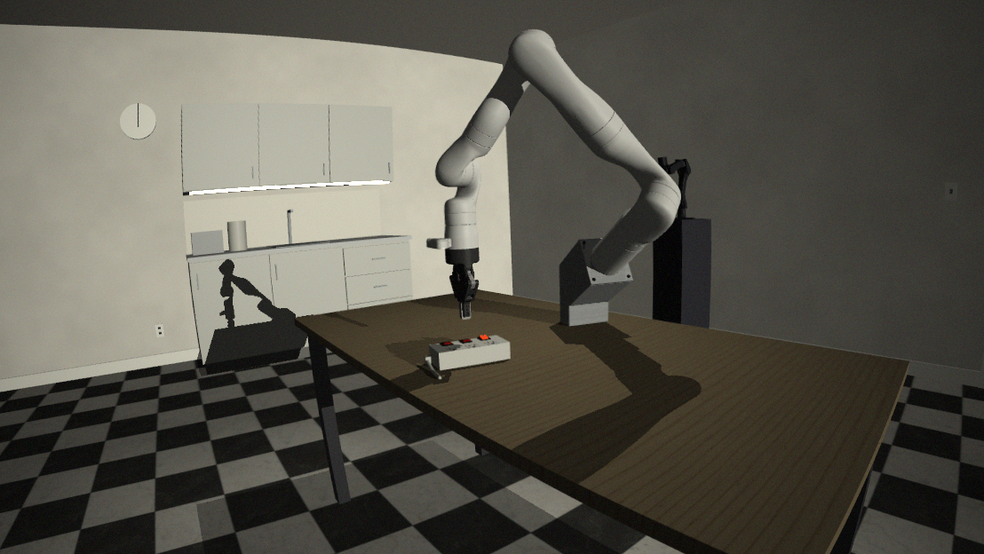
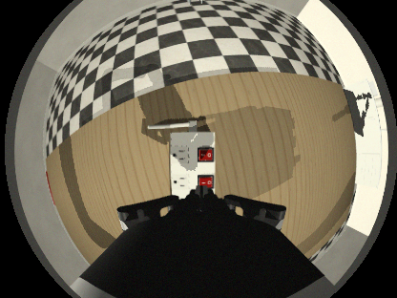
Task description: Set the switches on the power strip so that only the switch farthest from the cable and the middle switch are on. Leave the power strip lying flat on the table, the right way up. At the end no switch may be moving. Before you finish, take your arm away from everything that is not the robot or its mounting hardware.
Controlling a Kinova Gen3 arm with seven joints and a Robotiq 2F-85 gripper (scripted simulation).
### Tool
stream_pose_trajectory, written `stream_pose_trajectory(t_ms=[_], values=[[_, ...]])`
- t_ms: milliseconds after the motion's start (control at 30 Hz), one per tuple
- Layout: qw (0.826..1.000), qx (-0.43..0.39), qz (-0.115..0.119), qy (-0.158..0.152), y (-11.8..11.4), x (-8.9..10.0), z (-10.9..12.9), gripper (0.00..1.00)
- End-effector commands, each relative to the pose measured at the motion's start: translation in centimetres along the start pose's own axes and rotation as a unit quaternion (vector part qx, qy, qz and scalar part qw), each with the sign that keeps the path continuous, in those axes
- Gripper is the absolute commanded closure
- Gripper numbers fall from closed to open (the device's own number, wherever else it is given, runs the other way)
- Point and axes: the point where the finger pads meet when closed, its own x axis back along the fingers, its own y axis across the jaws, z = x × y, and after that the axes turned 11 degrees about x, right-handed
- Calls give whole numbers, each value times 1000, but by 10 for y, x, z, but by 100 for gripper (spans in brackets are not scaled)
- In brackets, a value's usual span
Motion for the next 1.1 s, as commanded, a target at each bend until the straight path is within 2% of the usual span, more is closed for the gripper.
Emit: stream_pose_trajectory(t_ms=[0, 533, 1067], values=[[1000, 0, -1, 1, 0, 1, 0, 100], [1000, 0, -1, 1, 0, -5, 0, 100], [1000, 0, -1, 1, 1, -24, 0, 100]])
